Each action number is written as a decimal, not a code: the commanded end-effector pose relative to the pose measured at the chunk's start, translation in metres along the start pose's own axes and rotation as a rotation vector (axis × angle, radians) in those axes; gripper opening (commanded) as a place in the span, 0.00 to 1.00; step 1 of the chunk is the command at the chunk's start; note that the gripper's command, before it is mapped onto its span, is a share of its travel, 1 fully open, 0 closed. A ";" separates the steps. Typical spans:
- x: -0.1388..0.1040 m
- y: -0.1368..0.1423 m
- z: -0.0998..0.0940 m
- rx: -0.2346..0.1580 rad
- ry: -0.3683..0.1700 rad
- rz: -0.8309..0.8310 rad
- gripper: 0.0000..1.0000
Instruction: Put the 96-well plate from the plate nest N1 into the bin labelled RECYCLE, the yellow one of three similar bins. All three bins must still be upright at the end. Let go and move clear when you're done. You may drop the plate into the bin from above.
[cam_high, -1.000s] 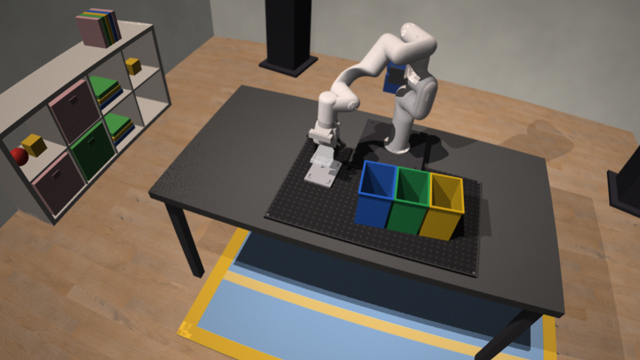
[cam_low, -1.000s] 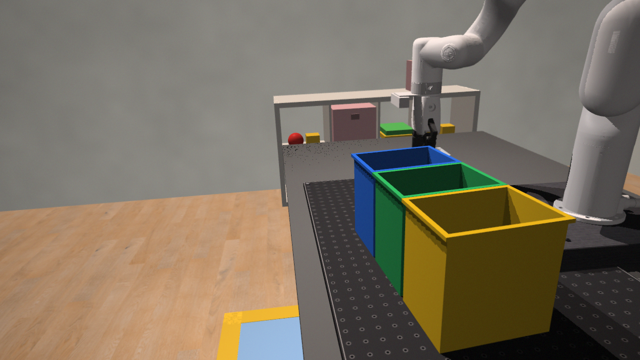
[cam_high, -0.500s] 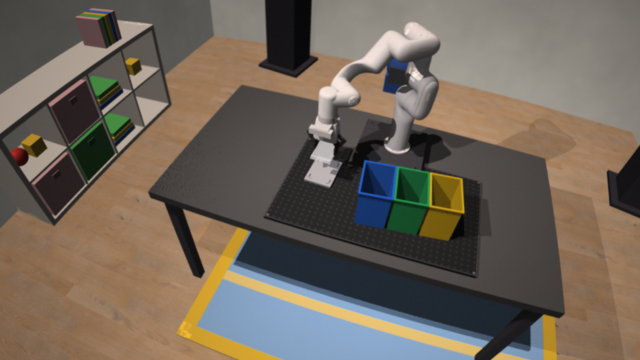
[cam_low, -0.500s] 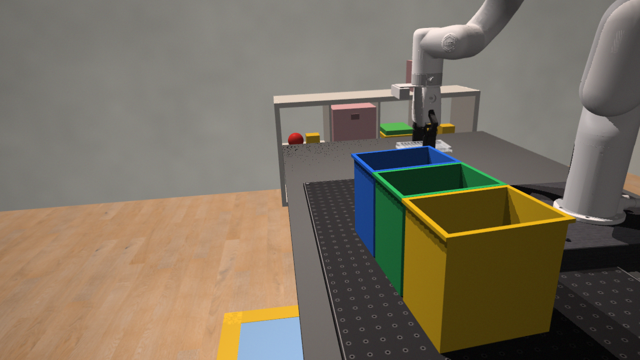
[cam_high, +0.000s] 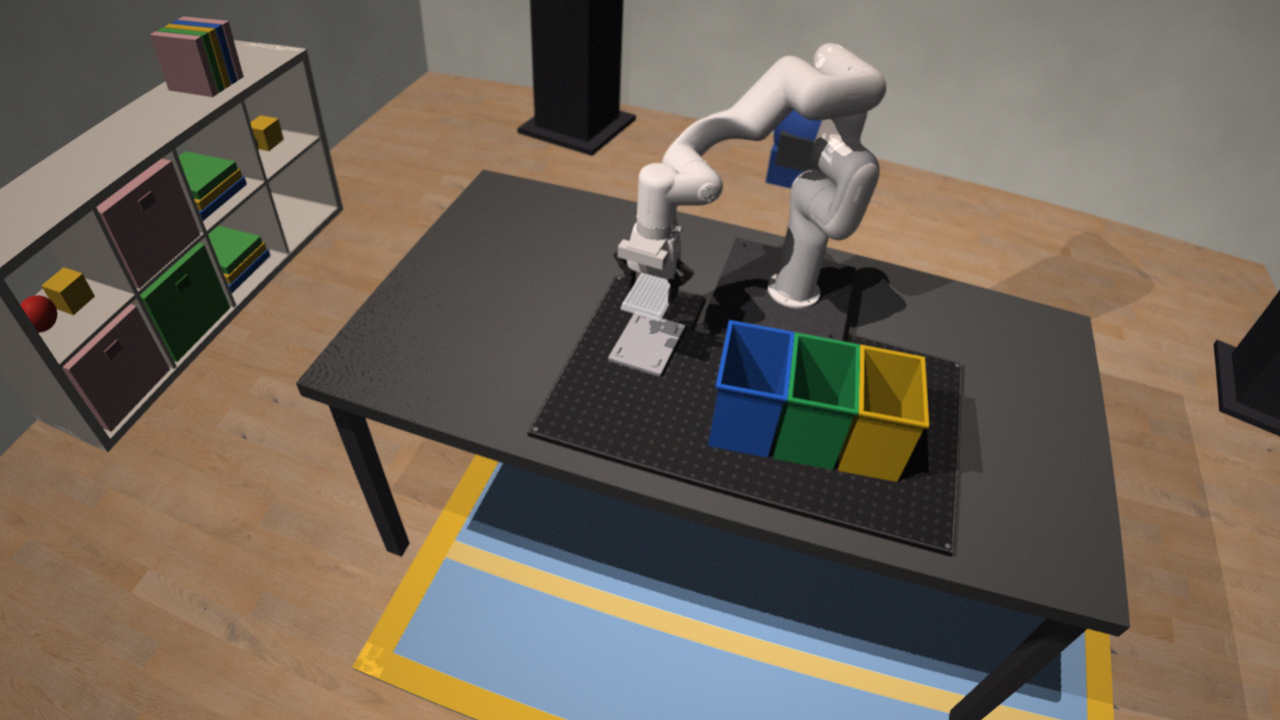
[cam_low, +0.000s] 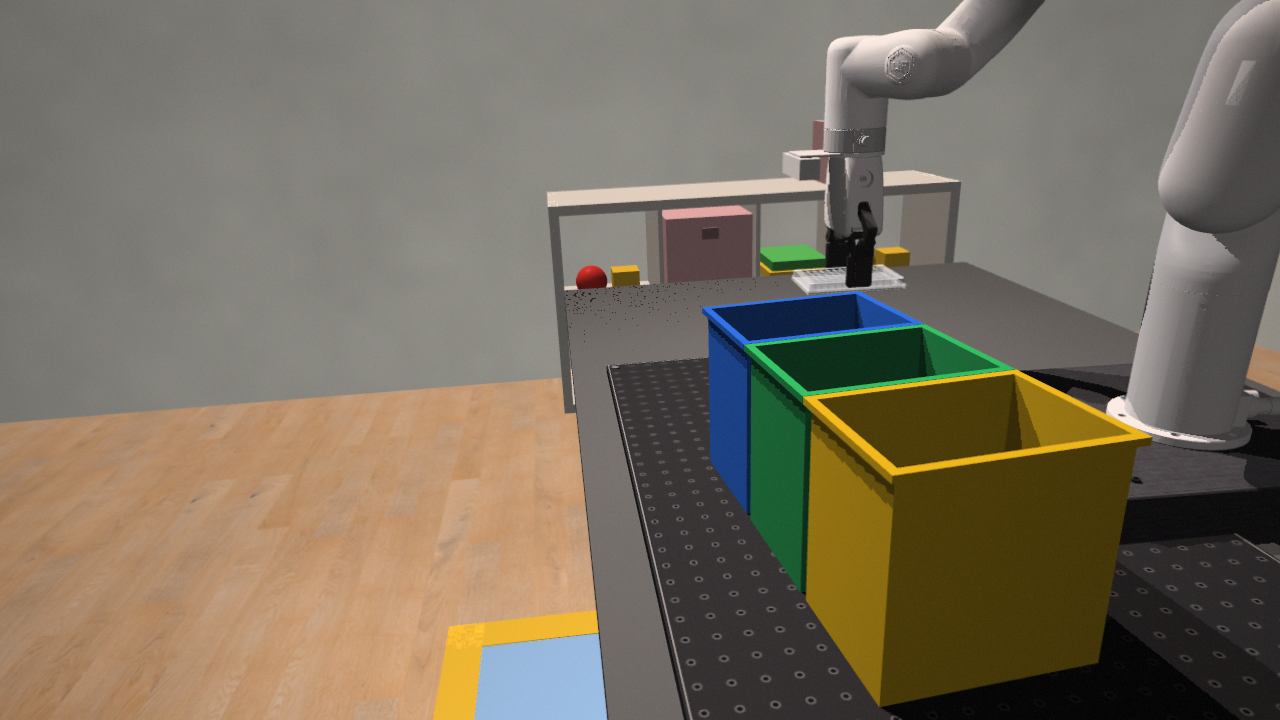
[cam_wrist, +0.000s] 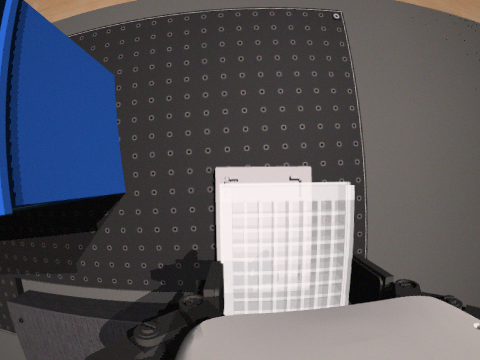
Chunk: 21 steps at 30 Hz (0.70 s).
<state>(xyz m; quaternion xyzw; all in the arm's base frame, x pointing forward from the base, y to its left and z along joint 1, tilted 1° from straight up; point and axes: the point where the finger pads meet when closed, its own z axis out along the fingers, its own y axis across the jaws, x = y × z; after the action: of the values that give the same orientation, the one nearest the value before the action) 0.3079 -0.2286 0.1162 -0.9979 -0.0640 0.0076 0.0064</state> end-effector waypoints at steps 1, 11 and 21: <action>0.001 0.001 -0.008 -0.003 0.003 0.000 0.00; 0.001 0.001 -0.021 -0.003 0.003 0.000 0.00; 0.001 0.001 -0.038 -0.003 0.003 0.000 0.00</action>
<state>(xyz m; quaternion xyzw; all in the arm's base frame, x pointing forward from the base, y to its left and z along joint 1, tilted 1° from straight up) 0.3088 -0.2289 0.1481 -0.9979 -0.0640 0.0072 0.0060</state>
